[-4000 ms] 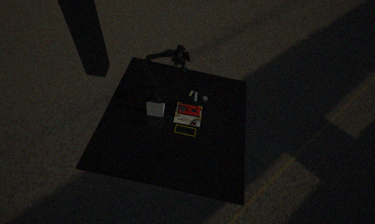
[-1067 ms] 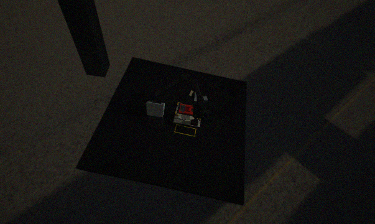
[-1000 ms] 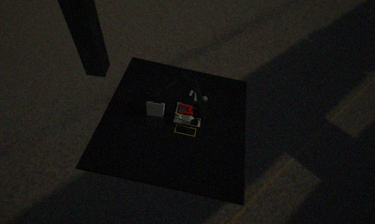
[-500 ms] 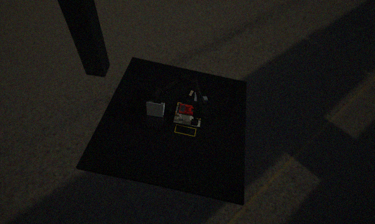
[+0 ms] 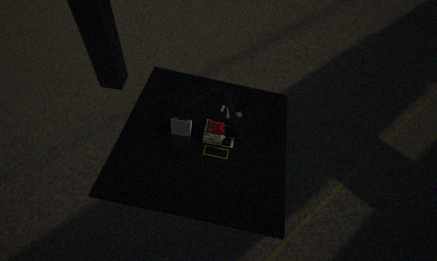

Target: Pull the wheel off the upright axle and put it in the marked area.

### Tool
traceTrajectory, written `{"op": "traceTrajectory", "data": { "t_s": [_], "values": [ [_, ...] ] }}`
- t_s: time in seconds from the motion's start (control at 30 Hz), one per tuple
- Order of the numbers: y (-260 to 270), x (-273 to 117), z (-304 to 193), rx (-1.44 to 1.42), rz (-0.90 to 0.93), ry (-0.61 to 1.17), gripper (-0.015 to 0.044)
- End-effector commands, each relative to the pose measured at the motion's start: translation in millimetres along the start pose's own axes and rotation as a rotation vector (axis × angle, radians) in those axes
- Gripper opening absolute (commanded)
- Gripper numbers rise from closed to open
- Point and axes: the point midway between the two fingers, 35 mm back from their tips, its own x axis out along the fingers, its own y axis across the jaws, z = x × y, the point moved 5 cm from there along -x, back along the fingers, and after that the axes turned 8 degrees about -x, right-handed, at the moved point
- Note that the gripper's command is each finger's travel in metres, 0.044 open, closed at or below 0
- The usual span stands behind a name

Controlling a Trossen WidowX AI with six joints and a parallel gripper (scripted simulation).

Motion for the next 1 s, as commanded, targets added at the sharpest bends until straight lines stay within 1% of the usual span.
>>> {"op": "traceTrajectory", "data": {
  "t_s": [0.0,0.97],
  "values": [
    [-0.4,-2.7,0.2,-0.001,-0.002,0.000,0.0000],
    [-0.7,-12.3,0.3,0.000,-0.002,-0.002,0.0000]
  ]
}}
